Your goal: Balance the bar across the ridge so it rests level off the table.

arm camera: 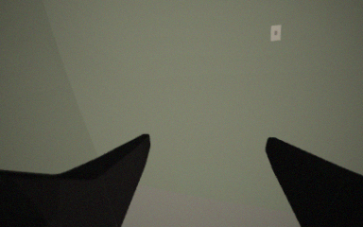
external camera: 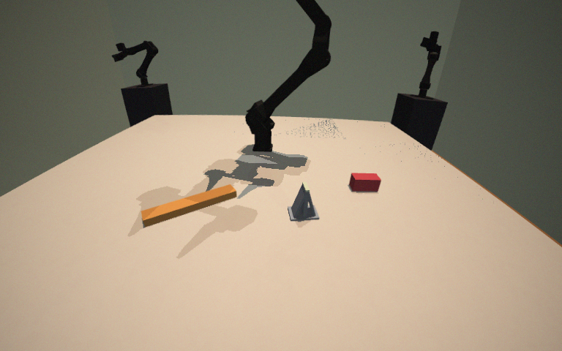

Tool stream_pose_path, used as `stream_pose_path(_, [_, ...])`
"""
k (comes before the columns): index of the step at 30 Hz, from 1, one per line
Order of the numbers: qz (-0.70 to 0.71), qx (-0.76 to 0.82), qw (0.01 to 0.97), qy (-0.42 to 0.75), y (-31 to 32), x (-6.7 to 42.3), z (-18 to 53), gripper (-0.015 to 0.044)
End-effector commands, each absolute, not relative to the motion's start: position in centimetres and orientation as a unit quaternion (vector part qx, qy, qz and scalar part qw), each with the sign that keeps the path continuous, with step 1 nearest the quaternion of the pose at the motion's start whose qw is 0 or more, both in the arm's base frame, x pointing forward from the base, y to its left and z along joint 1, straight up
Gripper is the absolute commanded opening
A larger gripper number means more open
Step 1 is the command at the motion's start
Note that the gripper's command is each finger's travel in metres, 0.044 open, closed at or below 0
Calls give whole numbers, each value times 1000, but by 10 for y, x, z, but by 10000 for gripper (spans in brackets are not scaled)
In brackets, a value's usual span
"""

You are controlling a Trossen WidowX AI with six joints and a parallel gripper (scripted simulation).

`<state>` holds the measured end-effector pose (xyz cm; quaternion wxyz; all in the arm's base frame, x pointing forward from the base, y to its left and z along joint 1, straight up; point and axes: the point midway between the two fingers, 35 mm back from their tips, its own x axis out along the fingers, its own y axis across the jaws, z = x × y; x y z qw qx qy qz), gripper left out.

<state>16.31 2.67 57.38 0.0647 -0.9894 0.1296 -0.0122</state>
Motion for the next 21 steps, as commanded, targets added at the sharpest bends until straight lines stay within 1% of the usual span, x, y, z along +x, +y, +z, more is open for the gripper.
stream_pose_path(1, [-13, -989, 67, 129, 26, 163, 574, 374])
stream_pose_path(3, [-19, -989, 81, 121, 25, 162, 576, 321])
stream_pose_path(4, [-25, -989, 94, 114, 23, 161, 579, 315])
stream_pose_path(10, [-72, -972, 217, 51, 2, 152, 597, 315])
stream_pose_path(16, [-80, -958, 274, 2, -4, 149, 602, 315])
stream_pose_path(21, [-96, -935, 340, -24, -19, 147, 610, 315])
